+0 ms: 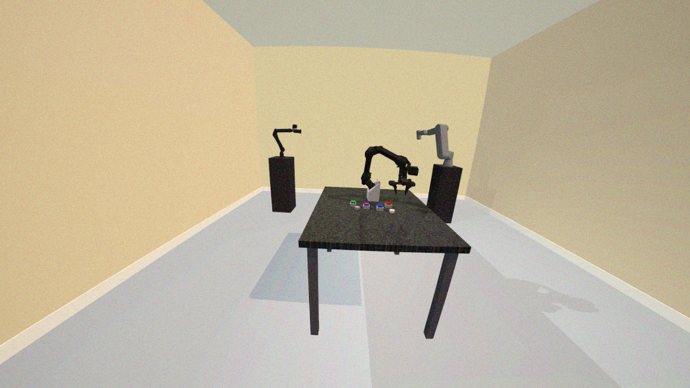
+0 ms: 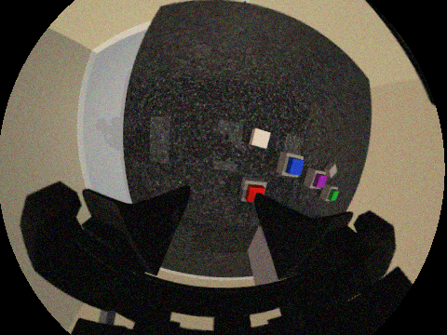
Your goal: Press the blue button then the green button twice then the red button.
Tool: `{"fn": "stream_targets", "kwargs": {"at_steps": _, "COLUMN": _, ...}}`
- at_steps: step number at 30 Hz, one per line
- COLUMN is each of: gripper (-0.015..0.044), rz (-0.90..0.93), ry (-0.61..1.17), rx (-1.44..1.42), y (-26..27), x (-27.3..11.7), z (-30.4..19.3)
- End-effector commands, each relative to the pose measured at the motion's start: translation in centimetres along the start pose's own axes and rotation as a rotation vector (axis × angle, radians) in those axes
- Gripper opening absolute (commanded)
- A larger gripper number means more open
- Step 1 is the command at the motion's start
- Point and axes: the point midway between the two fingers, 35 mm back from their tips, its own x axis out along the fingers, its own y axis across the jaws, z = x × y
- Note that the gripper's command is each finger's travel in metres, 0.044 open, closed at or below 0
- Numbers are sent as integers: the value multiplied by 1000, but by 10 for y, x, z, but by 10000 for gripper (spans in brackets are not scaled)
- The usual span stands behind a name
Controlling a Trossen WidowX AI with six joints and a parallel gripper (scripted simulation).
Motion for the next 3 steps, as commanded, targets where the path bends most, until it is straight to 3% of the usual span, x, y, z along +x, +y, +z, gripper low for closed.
{"fn": "stream_targets", "kwargs": {"at_steps": 1, "gripper": 400, "rz": -7, "ry": 9, "rx": 0, "y": 13, "x": -8, "z": 3}}
{"fn": "stream_targets", "kwargs": {"at_steps": 3, "gripper": 400, "rz": -7, "ry": 9, "rx": 0, "y": 13, "x": -8, "z": 3}}
